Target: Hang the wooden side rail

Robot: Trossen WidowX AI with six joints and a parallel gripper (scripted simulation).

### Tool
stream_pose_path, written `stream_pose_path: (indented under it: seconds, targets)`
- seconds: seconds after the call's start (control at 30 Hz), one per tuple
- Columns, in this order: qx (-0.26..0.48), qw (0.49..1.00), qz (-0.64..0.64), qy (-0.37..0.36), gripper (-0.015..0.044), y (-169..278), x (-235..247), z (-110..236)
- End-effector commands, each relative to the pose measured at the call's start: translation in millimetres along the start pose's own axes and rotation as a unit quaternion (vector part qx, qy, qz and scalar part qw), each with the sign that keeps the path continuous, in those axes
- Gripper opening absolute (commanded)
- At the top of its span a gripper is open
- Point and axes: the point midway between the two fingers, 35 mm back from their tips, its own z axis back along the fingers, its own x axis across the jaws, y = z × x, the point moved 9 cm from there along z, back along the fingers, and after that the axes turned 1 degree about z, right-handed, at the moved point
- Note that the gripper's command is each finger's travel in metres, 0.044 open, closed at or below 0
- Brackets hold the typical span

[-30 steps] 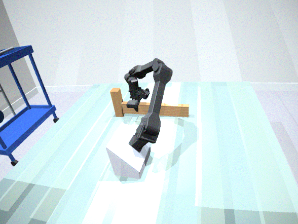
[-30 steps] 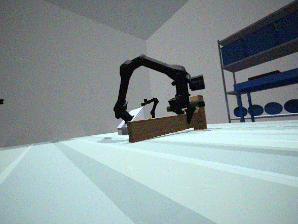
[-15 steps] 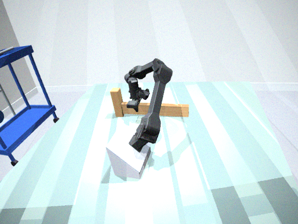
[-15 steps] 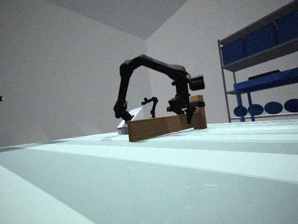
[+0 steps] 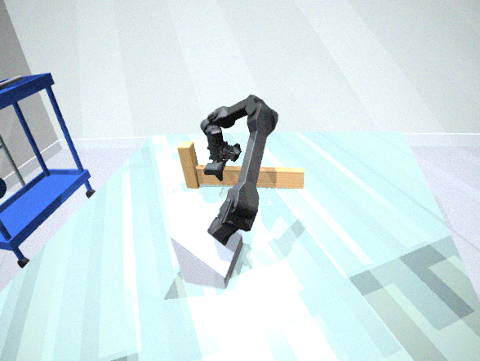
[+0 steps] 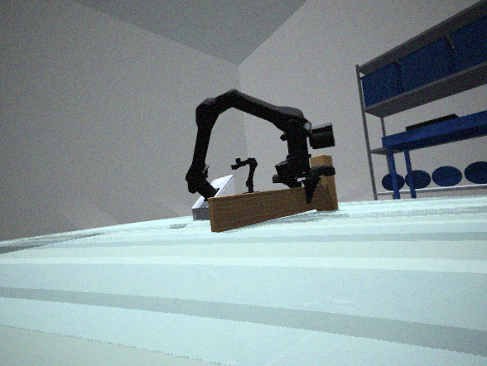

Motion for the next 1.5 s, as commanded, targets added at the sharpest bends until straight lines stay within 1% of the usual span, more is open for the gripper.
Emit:
stream_pose_path:
  seconds: [0.0,0.93,1.33,1.4,1.47]
  targets:
    - [0.002,1.0,0.001,0.0,0.0,1,0,0]
    - [0.002,1.0,0.001,0.0,0.0,1,0,-5]
    - [0.001,1.0,0.0,0.0,0.0315,0,0,-4]
    - [0.001,1.0,0.0,0.0,0.0367,0,0,2]
    - [0.002,1.0,0.001,0.0,0.042,1,0,15]
